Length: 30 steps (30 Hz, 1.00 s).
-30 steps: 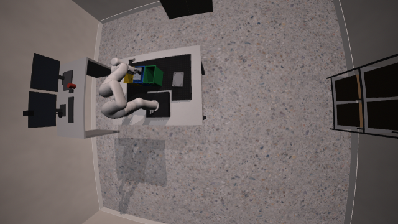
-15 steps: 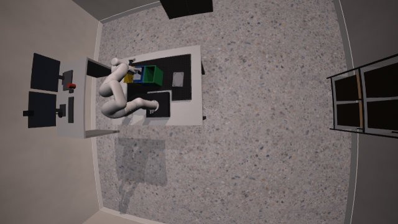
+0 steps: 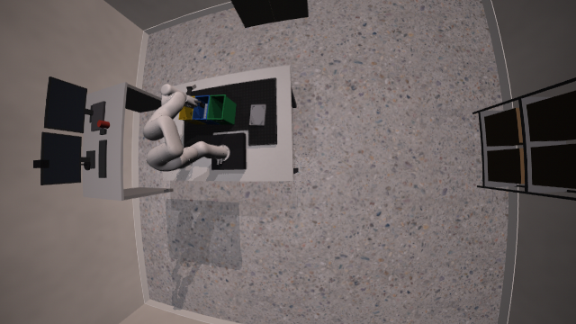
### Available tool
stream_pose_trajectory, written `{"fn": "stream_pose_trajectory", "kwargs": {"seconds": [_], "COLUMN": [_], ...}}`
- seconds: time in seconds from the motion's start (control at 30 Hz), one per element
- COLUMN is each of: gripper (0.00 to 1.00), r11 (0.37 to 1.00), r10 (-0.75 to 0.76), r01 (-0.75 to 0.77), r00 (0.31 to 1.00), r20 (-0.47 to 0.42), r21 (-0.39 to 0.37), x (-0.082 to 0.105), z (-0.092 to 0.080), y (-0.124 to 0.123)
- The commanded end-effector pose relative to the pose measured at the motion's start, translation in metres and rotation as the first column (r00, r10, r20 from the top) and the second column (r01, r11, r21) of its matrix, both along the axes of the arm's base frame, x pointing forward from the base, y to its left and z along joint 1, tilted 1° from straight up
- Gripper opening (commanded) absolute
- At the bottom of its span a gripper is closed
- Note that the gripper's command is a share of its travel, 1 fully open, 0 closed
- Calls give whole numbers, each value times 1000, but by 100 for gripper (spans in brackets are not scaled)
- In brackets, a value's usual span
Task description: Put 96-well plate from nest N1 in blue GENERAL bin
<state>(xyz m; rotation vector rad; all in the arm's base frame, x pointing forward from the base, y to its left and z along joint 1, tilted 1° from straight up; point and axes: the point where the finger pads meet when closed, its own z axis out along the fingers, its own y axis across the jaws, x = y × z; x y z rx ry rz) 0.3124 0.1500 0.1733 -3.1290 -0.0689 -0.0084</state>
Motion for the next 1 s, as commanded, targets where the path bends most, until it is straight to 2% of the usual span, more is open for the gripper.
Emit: {"fn": "stream_pose_trajectory", "kwargs": {"seconds": [0.0,0.7,0.97], "gripper": [100,100,100], "r11": [1000,1000,1000], "r10": [0,0,0], "r01": [0,0,0], "r00": [1000,1000,1000], "r20": [3,3,3], "r21": [2,2,2], "x": [1,1,1], "z": [1,1,17], "y": [1,1,0]}}
